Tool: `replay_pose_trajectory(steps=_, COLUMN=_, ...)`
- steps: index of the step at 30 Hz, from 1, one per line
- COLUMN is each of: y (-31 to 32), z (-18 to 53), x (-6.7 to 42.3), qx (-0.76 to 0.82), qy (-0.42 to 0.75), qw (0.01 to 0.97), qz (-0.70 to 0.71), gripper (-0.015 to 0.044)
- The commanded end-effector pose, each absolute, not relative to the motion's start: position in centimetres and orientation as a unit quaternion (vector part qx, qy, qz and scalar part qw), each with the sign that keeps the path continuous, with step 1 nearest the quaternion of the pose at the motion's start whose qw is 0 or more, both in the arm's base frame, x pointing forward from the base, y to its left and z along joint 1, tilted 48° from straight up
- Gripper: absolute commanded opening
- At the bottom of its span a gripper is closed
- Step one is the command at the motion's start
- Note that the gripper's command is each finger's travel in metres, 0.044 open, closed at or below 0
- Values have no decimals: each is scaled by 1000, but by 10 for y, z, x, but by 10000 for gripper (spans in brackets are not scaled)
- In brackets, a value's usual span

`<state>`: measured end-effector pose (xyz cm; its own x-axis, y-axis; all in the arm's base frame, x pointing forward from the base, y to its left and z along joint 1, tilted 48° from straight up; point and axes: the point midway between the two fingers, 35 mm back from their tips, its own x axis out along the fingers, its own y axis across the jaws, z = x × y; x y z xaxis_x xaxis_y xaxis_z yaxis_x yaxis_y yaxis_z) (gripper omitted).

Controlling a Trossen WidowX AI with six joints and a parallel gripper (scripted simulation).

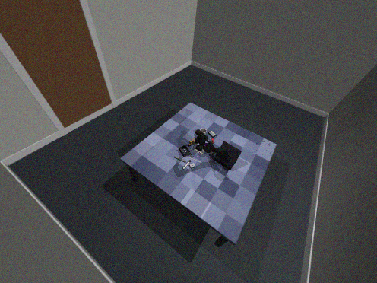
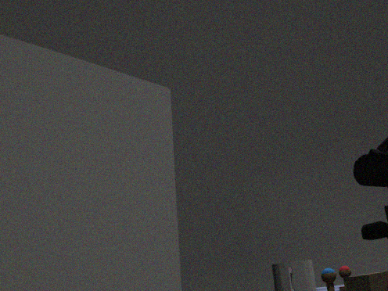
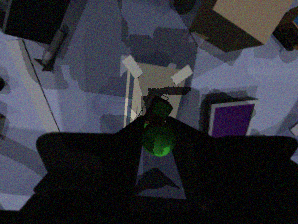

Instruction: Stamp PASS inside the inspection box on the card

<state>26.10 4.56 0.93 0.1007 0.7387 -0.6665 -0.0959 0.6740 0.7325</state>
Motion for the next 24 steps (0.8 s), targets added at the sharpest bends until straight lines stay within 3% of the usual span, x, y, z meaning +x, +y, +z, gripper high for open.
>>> replay_pose_trajectory(steps=1, y=49, z=8, x=260, qx=272, qy=599, qw=690, qz=302, gripper=0)
replay_pose_trajectory(steps=24, y=55, z=3, x=260, qx=273, qy=598, qw=690, qz=303, gripper=0)
